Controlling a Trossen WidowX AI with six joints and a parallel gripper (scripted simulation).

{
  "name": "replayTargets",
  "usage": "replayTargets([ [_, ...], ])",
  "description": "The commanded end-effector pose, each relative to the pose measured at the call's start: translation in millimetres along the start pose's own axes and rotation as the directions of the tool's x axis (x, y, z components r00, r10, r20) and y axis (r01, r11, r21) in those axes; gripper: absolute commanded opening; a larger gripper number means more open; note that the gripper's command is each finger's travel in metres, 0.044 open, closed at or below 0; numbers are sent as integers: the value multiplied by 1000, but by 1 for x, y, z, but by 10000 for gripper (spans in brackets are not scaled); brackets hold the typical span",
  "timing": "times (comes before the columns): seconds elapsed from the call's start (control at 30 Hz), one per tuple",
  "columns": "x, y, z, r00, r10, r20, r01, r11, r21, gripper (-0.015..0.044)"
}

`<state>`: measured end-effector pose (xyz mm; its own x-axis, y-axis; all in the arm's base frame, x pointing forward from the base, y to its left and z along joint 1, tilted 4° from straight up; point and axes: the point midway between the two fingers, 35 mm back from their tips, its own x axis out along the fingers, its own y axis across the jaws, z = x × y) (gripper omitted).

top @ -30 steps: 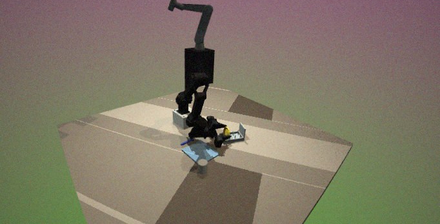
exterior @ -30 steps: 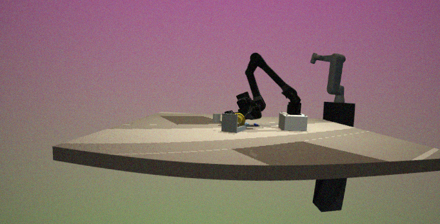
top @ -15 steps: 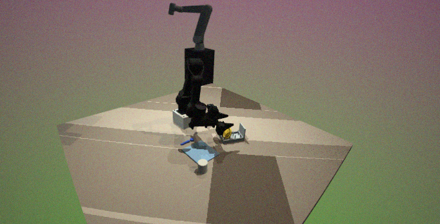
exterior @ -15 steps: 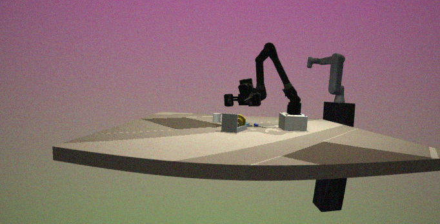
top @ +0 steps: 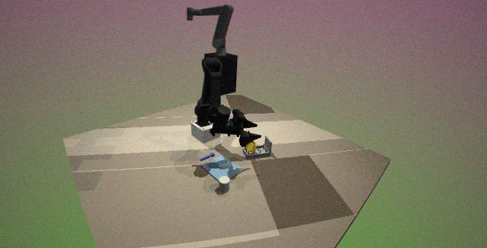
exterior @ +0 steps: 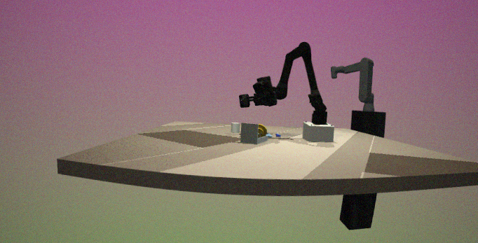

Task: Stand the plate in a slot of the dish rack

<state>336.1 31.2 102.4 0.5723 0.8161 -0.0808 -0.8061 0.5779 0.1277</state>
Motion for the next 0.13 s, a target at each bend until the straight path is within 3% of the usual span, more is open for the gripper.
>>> replayTargets([
  [0.0,1,-21,3,996,-81,-43,84,995,61,400],
  [0.1,1,-35,4,986,-142,-90,152,982,113,400],
])
